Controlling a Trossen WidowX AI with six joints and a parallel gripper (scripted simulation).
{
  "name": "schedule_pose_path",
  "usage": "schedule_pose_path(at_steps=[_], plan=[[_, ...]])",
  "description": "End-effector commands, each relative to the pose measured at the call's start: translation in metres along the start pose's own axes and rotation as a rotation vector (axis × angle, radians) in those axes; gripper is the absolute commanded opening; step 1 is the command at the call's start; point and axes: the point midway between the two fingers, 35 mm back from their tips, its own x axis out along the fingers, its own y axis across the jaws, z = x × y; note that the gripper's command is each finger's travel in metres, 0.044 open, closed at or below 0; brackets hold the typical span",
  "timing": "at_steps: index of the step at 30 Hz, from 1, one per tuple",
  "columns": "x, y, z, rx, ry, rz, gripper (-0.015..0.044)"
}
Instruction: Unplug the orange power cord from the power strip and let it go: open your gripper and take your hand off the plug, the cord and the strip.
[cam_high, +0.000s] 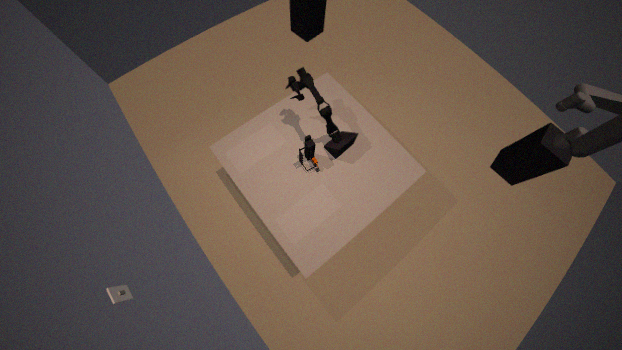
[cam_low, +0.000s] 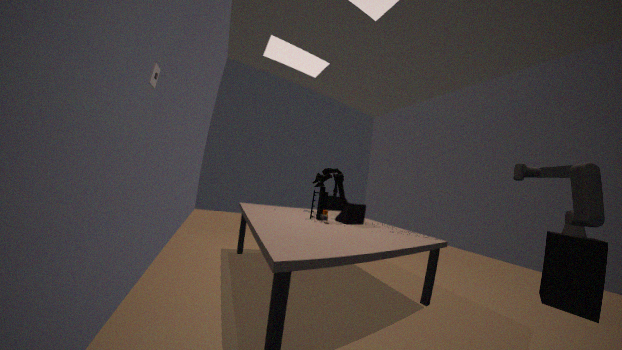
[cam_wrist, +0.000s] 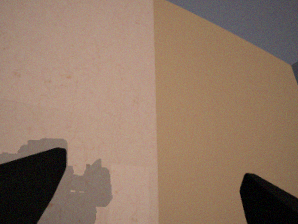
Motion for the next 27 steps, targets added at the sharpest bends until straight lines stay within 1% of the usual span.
schedule_pose_path(at_steps=[1, 9, 18, 27], plan=[[0.000, 0.000, 0.000, 0.002, -0.001, 0.001, 0.0374], [0.016, 0.007, -0.010, 0.100, -0.042, 0.061, 0.0164], [0.048, 0.024, -0.014, 0.229, -0.107, 0.178, 0.0160], [0.084, 0.050, -0.005, 0.332, -0.157, 0.319, 0.0160]])
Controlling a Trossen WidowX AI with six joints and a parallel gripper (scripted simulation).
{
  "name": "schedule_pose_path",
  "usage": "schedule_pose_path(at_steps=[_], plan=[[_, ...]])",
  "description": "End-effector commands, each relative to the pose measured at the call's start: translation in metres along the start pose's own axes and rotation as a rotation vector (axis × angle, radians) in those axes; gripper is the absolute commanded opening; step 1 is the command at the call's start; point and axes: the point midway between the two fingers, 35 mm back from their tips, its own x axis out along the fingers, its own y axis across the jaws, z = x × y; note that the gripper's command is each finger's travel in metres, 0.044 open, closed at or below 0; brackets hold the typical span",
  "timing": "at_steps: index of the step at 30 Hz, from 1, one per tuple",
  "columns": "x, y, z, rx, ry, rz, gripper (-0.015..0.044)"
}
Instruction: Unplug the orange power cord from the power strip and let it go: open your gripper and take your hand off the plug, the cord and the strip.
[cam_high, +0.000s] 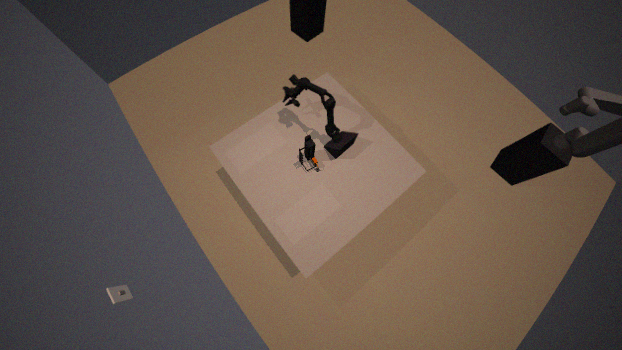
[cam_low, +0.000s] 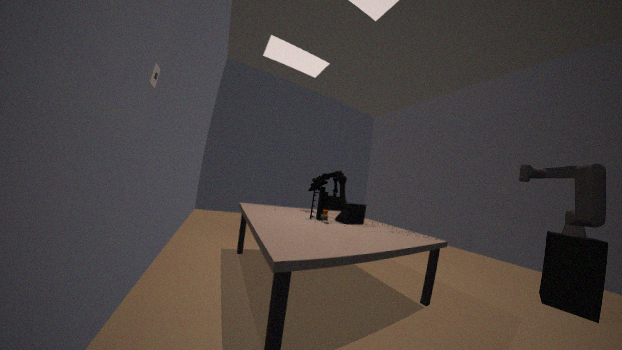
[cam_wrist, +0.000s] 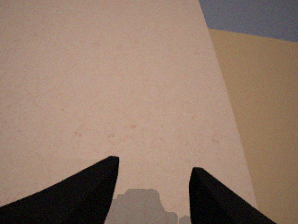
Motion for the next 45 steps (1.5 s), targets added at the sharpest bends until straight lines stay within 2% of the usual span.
schedule_pose_path(at_steps=[1, 13, 25, 34, 45], plan=[[0.023, 0.011, -0.003, 0.056, -0.009, 0.073, 0.0160], [0.085, 0.059, 0.011, 0.154, -0.022, 0.291, 0.0160], [0.133, 0.134, 0.043, 0.179, 0.008, 0.504, 0.0160], [0.151, 0.203, 0.074, 0.148, 0.047, 0.640, 0.0160], [0.151, 0.310, 0.113, 0.066, 0.120, 0.785, 0.0160]])
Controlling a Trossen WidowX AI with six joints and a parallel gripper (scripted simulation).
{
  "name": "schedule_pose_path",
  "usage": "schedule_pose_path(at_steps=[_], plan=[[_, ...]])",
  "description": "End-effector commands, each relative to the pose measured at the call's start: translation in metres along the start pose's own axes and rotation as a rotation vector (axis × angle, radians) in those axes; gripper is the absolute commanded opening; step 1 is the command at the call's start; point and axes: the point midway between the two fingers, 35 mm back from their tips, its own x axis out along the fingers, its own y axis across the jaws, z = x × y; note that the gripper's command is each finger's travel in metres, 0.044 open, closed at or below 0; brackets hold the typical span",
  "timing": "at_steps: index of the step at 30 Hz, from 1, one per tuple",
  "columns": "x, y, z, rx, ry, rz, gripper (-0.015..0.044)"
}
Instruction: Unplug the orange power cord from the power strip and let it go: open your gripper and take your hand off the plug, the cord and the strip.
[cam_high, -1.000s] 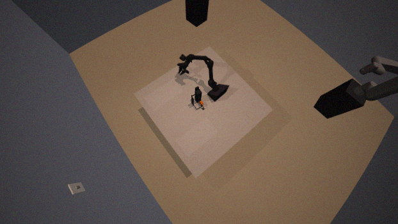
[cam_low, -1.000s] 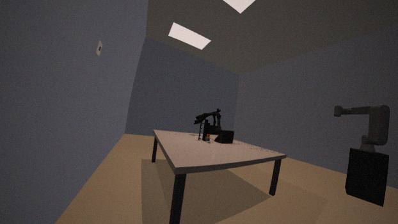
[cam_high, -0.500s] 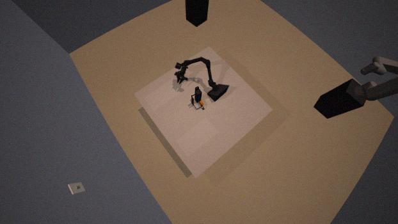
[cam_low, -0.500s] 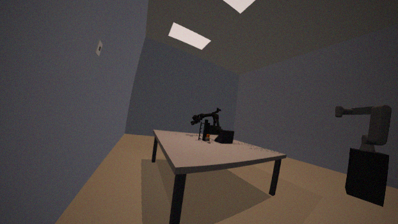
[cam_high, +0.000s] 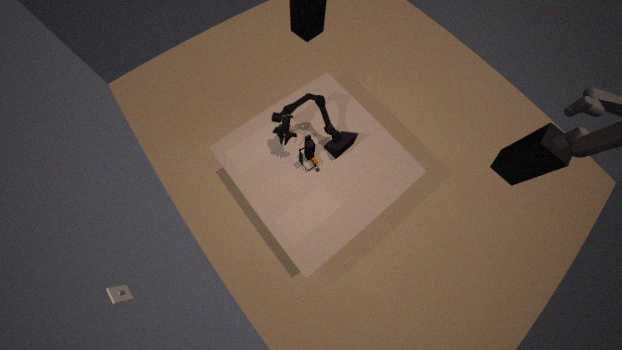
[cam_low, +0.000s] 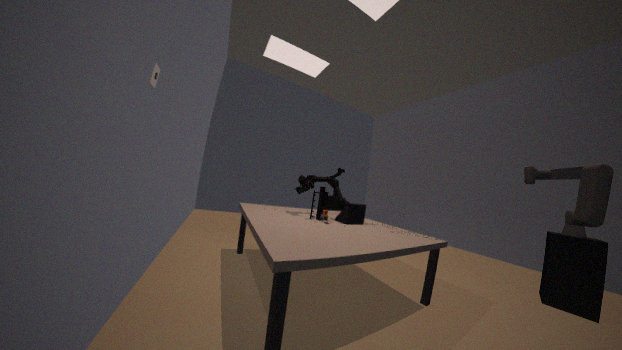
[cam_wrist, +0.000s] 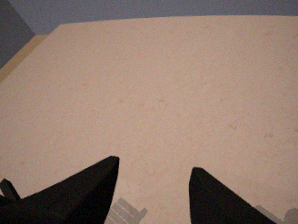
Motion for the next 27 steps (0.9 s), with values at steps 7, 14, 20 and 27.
schedule_pose_path(at_steps=[7, 14, 20, 27], plan=[[0.067, 0.102, 0.020, -0.065, 0.129, 0.096, 0.0160], [0.111, 0.159, 0.010, -0.119, 0.254, 0.135, 0.0160], [0.135, 0.213, -0.036, -0.388, 0.460, 0.161, 0.0160], [0.142, 0.234, -0.133, -0.873, 0.880, 0.116, 0.0160]])
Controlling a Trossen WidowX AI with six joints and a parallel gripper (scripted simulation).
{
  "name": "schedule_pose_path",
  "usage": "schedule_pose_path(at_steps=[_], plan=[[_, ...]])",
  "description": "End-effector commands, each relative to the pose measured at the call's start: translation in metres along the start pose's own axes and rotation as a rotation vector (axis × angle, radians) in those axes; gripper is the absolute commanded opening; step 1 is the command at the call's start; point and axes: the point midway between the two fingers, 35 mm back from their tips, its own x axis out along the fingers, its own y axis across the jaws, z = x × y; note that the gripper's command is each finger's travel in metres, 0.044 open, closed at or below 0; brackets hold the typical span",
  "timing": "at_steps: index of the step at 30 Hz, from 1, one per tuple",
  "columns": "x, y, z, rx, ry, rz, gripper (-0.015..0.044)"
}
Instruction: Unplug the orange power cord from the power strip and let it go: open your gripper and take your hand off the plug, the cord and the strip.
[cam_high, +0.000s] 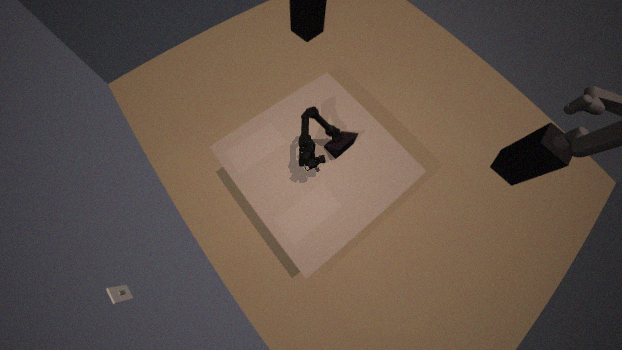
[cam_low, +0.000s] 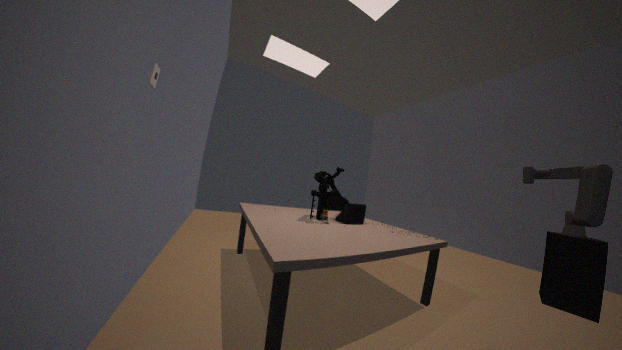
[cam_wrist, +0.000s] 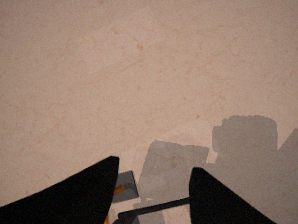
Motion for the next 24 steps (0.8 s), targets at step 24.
schedule_pose_path(at_steps=[24], plan=[[0.039, 0.038, -0.059, -0.431, 0.432, -0.051, 0.0160]])
